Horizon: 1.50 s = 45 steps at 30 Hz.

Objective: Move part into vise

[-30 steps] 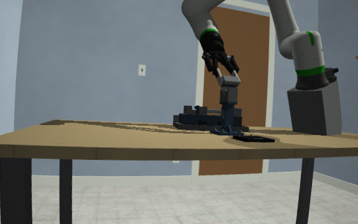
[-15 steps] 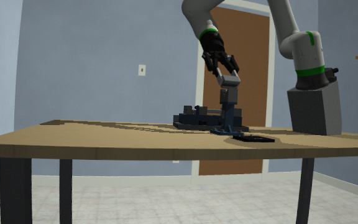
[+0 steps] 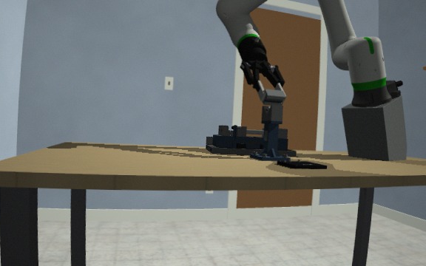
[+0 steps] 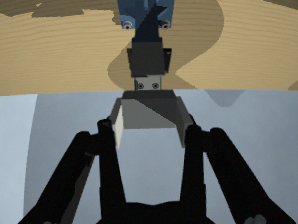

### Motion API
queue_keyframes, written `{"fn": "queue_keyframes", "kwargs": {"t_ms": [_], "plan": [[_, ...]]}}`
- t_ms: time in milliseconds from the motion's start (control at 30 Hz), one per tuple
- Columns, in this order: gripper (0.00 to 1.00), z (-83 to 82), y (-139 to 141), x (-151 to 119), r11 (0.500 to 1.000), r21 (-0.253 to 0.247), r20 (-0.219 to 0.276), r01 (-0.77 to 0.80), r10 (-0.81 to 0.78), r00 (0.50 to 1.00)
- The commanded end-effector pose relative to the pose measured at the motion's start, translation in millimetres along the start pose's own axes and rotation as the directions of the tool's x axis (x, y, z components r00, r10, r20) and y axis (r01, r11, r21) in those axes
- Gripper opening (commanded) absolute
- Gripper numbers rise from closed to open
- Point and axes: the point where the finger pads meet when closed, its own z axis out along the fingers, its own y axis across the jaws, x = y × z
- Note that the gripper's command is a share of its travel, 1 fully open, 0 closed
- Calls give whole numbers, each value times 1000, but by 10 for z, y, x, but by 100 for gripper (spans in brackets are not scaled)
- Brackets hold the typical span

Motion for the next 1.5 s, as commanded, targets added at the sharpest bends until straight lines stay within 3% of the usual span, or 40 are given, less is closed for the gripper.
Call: {"fn": "queue_keyframes", "kwargs": {"t_ms": [0,1000,1467], "plan": [[0,-1,-1,0,1000,0,0,0,0,1000],[0,-1,-1,-1,1000,0,-4,0,0,1000],[0,2,1,-14,1000,0,-57,0,0,998]]}}
